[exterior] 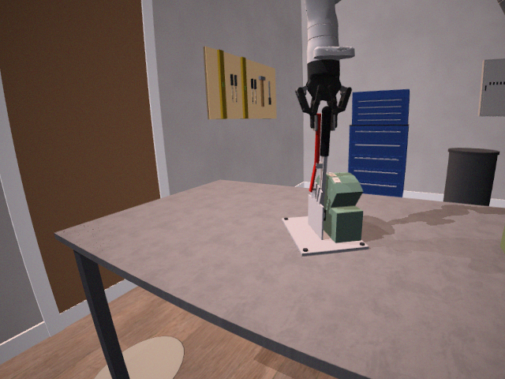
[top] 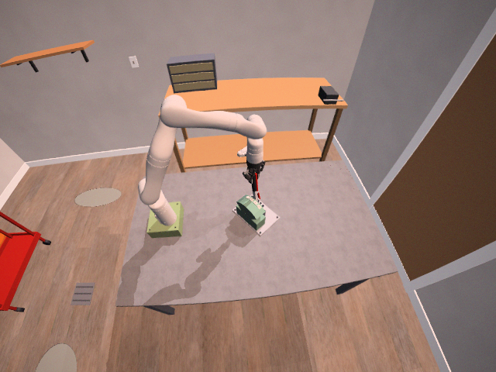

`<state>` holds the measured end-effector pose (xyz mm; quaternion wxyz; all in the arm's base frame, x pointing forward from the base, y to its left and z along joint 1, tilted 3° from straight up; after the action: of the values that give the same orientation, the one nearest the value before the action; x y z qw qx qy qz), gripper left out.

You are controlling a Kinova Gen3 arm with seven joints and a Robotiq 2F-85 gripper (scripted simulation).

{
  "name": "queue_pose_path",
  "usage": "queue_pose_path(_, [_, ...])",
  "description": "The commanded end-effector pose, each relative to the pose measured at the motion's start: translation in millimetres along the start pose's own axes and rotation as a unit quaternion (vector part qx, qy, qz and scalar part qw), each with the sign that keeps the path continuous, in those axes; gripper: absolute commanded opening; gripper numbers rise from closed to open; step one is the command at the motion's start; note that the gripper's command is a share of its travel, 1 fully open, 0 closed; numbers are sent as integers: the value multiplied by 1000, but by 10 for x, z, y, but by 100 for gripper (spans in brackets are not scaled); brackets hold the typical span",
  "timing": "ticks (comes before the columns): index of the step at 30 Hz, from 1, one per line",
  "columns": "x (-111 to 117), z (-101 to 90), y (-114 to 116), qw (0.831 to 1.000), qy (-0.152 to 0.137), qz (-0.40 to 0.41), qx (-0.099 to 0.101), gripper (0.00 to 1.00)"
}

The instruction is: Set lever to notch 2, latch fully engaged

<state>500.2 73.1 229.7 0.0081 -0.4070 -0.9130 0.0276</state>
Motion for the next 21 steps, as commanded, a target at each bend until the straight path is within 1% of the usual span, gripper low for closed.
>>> queue_pose_path(1, [-88, 4, 15, 1000, -7, -1, -3, 97])
queue_pose_path(4, [-69, 10, -13, 1000, -4, -1, 1, 97])
queue_pose_path(21, [-58, 5, -7, 1000, -4, -2, 1, 97])
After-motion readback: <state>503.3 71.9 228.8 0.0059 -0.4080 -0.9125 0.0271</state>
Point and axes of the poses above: the point where the finger pads meet when closed, its own z axis out along the fingers, its own y axis across the jaws, x = y × z, the point moved 3 cm from there along -z, back along the fingers, and after that the axes turned 4 degrees about -z, right-handed, at the moved point
